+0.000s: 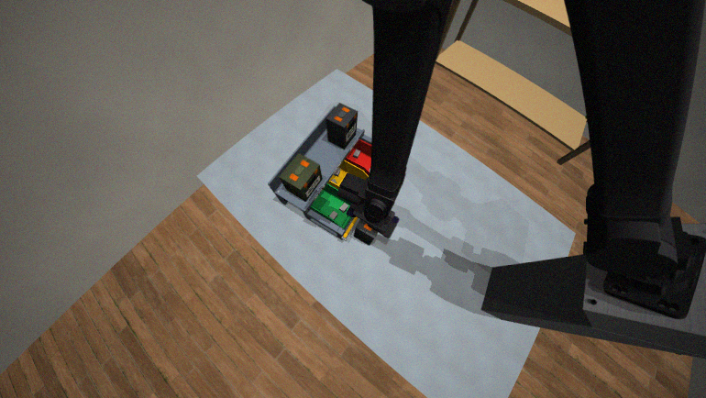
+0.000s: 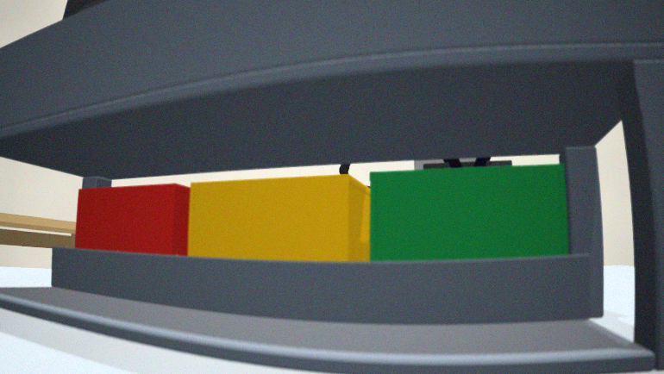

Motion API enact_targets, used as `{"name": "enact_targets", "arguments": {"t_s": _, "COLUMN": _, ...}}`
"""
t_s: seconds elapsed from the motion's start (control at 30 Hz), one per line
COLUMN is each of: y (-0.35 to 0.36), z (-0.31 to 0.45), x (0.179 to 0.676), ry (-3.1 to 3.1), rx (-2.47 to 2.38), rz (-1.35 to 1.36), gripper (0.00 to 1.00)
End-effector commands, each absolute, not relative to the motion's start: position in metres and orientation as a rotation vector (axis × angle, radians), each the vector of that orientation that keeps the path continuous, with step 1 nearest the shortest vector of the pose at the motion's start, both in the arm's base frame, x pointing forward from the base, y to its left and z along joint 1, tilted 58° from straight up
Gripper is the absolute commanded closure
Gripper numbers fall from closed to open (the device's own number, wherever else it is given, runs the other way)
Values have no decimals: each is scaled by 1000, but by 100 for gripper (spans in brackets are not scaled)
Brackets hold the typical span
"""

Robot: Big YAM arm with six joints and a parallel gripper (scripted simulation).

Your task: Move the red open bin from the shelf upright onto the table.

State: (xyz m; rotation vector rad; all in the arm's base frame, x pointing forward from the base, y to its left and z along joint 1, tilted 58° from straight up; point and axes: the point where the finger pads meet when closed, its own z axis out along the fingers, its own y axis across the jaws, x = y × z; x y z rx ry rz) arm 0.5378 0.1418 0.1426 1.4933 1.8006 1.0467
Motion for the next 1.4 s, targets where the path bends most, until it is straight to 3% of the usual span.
{"name": "enact_targets", "arguments": {"t_s": 0.0, "y": 138, "z": 150, "x": 526, "ry": 1795, "rx": 1502, "rz": 1049, "gripper": 0}}
{"name": "enact_targets", "arguments": {"t_s": 0.6, "y": 129, "z": 184, "x": 474, "ry": 1797, "rx": 1496, "rz": 1055, "gripper": 0}}
{"name": "enact_targets", "arguments": {"t_s": 1.27, "y": 124, "z": 188, "x": 459, "ry": 1807, "rx": 1504, "rz": 1043, "gripper": 0}}
{"name": "enact_targets", "arguments": {"t_s": 1.3, "y": 124, "z": 188, "x": 459, "ry": 1807, "rx": 1504, "rz": 1044, "gripper": 100}}
{"name": "enact_targets", "arguments": {"t_s": 1.37, "y": 124, "z": 188, "x": 459, "ry": 1807, "rx": 1504, "rz": 1044, "gripper": 100}}
